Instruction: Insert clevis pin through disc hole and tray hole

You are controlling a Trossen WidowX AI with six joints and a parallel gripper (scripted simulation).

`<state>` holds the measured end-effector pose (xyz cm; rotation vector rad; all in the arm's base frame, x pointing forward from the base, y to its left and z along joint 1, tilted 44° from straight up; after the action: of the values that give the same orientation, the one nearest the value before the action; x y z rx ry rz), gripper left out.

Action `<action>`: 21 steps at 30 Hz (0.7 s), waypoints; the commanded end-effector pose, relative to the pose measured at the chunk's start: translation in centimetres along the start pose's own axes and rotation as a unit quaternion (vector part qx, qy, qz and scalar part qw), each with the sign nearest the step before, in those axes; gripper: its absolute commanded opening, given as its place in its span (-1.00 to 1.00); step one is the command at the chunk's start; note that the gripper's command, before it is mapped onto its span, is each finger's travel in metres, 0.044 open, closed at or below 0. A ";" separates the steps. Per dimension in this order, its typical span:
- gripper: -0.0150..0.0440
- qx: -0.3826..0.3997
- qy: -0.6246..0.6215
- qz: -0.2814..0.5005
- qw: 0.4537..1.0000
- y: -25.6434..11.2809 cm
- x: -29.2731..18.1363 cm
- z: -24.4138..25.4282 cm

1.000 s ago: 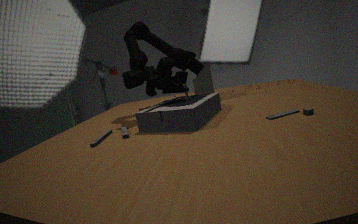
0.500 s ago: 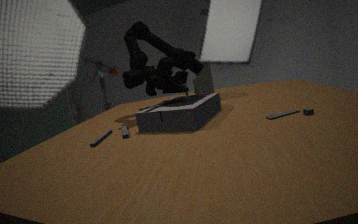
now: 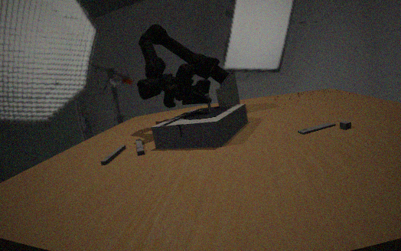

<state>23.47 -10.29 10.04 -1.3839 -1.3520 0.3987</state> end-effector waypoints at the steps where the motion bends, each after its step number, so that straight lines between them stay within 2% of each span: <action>1: -0.49 0.000 0.001 0.002 1.000 0.0 0.0 0.0; 21: -0.49 0.004 0.009 0.003 1.000 0.0 0.0 -0.2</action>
<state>23.57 -10.44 10.09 -1.3757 -1.3367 0.3928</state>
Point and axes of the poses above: the point midway between the two fingers, 35 mm back from their tips, its own y axis out along the fingers, its own z axis across the jaws, x = y × z, the point moved 9 cm from there along -y, back along the fingers, and after that the axes turned 5 degrees about y, right-handed, at the moved point
